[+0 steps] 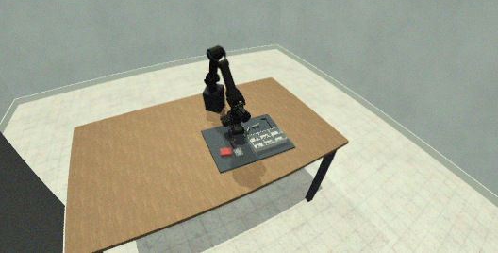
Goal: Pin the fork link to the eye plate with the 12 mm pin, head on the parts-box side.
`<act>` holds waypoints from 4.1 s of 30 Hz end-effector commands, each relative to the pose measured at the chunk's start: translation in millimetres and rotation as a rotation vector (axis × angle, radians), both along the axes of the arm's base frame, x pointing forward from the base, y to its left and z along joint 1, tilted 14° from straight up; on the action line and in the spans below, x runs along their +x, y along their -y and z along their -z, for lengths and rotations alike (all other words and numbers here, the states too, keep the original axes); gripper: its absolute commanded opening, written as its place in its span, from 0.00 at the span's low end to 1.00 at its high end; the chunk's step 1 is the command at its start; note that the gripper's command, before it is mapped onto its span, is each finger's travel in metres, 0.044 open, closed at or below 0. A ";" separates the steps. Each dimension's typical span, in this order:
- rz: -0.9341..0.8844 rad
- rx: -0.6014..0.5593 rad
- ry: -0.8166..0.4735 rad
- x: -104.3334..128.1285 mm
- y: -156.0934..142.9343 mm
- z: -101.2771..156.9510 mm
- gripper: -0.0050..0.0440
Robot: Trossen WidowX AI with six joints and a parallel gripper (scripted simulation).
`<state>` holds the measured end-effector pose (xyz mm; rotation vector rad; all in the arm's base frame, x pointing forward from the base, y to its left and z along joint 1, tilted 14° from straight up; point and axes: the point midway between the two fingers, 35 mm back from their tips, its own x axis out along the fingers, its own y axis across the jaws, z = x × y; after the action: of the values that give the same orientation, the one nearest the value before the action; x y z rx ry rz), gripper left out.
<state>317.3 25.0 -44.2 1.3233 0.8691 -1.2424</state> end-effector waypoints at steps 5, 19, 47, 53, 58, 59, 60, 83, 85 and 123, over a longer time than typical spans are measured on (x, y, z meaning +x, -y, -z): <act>-0.003 0.001 0.001 -0.5 3.1 -0.6 0.10; -0.003 0.001 0.001 -1.2 7.2 -0.8 0.10; -0.003 0.001 0.001 -3.1 13.1 -5.1 0.10; -0.003 0.001 0.001 -3.6 14.8 -6.3 0.10; -0.003 0.001 0.001 -4.1 16.2 -7.1 0.10; -0.003 0.001 0.001 -4.1 16.2 -7.1 0.10; -0.003 0.001 0.001 -4.1 16.2 -7.1 0.10; -0.003 0.001 0.001 -6.0 23.5 -10.4 0.10; -0.003 0.001 0.001 -6.1 24.1 -10.6 0.10; -0.003 0.001 0.001 -9.8 28.2 -25.4 0.10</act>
<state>306.1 -4.8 -28.7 1.3140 0.8781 -1.2512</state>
